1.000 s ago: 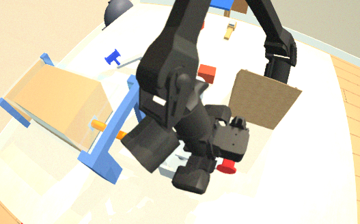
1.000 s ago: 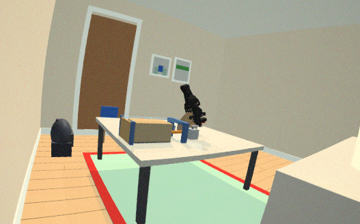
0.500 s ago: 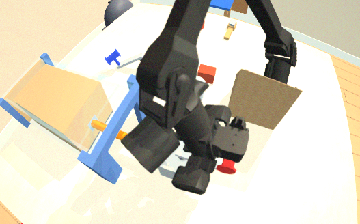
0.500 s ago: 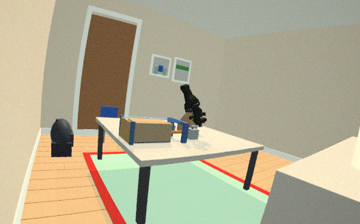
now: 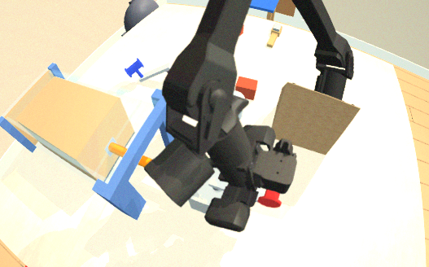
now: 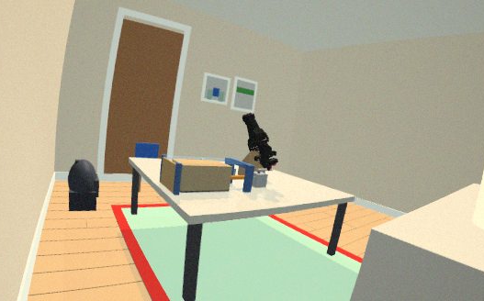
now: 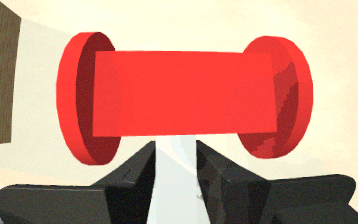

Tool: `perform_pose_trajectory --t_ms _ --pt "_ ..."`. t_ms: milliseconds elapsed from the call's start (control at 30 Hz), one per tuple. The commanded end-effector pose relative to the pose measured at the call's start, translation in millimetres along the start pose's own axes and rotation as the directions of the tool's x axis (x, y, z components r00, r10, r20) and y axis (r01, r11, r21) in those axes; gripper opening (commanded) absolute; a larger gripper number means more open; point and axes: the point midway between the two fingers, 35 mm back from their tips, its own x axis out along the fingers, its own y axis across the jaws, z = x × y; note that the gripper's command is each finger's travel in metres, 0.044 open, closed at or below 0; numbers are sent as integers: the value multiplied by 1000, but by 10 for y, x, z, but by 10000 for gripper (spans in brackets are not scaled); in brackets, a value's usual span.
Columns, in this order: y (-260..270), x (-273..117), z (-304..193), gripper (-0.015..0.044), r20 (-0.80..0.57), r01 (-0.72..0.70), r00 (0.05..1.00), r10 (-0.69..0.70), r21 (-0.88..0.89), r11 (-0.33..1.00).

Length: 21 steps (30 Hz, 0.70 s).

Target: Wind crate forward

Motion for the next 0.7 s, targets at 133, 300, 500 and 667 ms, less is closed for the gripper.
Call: perform_pose_trajectory --t_ms 133,300,500,667 --pt "10 12 0 0 -1 -4 1000 4 -5 1000" --pt "10 18 -3 0 0 -3 1000 3 -5 1000" --pt "-21 19 -4 0 -1 18 1000 -18 40 999" --pt "-44 24 -7 0 -2 32 999 -32 71 997"
